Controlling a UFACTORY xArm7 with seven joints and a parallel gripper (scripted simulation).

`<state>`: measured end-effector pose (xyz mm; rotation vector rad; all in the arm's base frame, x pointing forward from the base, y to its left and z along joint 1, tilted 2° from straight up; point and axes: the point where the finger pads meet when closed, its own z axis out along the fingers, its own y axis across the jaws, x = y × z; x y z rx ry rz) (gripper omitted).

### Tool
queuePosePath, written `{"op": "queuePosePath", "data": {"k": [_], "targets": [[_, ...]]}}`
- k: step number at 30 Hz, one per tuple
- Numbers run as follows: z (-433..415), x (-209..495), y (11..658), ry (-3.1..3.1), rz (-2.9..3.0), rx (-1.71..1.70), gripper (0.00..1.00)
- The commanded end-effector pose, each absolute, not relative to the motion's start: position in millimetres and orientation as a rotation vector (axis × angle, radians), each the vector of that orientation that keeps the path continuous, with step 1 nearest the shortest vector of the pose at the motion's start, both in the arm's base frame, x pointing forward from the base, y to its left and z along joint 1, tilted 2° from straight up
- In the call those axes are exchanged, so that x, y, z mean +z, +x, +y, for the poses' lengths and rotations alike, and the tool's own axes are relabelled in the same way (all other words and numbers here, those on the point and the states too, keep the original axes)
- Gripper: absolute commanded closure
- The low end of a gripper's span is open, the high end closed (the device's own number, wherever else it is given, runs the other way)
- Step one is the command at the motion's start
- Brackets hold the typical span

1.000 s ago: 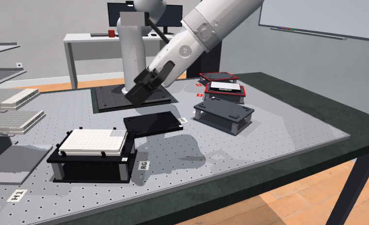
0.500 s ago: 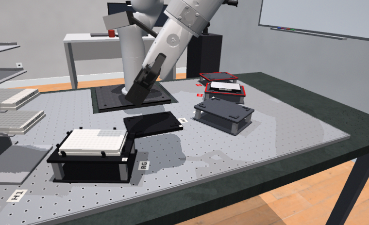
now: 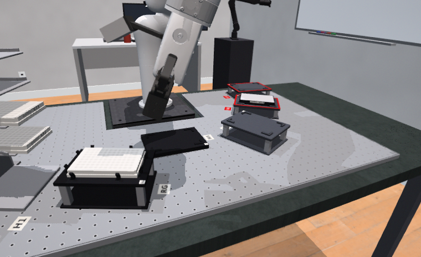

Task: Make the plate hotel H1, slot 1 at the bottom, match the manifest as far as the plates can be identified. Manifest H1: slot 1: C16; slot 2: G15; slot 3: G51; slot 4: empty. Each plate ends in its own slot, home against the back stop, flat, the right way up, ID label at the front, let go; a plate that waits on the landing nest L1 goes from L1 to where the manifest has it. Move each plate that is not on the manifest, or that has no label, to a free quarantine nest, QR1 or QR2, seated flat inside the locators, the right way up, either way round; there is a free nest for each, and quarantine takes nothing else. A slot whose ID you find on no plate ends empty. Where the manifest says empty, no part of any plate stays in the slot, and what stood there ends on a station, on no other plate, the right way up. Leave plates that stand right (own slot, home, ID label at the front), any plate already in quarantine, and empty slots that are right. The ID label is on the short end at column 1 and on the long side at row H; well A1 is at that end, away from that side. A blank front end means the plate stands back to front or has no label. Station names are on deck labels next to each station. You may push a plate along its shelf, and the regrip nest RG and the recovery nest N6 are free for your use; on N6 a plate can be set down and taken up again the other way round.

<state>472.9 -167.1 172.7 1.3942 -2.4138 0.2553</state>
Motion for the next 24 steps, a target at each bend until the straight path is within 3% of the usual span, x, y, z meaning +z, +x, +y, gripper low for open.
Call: {"op": "queuePosePath", "data": {"k": [1, 24], "targets": [[-168.0, 174.2, 473.7, 1.428, -2.476, 0.21, 0.0], [-168.0, 174.3, 473.7, 1.554, -2.699, 0.004, 0.0]]}}
